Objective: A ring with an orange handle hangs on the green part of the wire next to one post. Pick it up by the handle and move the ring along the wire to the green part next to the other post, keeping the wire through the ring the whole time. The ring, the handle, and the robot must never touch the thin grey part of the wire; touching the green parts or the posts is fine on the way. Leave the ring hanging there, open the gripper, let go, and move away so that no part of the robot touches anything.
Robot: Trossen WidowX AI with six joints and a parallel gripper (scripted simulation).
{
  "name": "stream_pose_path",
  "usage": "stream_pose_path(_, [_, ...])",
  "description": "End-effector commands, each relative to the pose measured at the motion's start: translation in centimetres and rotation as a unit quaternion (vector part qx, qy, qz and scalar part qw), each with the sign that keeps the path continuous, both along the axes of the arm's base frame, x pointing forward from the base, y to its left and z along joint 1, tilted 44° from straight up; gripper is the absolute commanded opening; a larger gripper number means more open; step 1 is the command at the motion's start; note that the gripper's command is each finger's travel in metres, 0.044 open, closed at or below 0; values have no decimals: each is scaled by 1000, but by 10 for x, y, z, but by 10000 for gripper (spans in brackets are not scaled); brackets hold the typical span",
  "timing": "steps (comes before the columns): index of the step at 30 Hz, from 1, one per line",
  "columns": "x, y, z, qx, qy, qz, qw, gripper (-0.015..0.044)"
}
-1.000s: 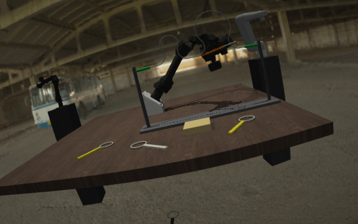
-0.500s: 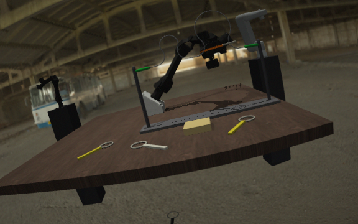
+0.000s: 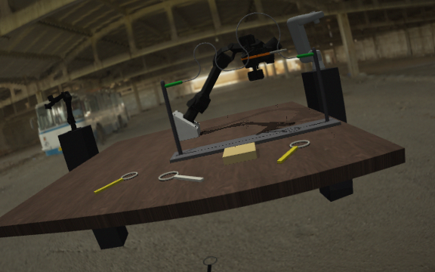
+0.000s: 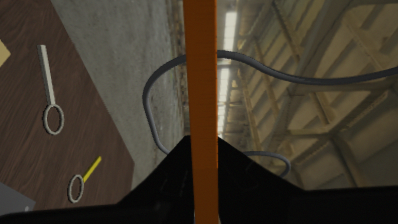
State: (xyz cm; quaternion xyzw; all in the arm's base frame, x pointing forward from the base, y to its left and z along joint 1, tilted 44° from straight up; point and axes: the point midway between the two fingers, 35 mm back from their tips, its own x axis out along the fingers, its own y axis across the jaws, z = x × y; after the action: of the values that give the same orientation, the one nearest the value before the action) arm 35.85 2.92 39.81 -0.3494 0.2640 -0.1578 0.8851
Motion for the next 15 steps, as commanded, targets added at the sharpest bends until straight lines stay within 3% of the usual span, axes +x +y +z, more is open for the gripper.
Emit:
stream_pose_path(1, [-3, -5, 7, -9, -5, -3, 1000, -150])
stream_pose_path(15, [-4, -13, 16, -46, 3, -2, 999, -150])
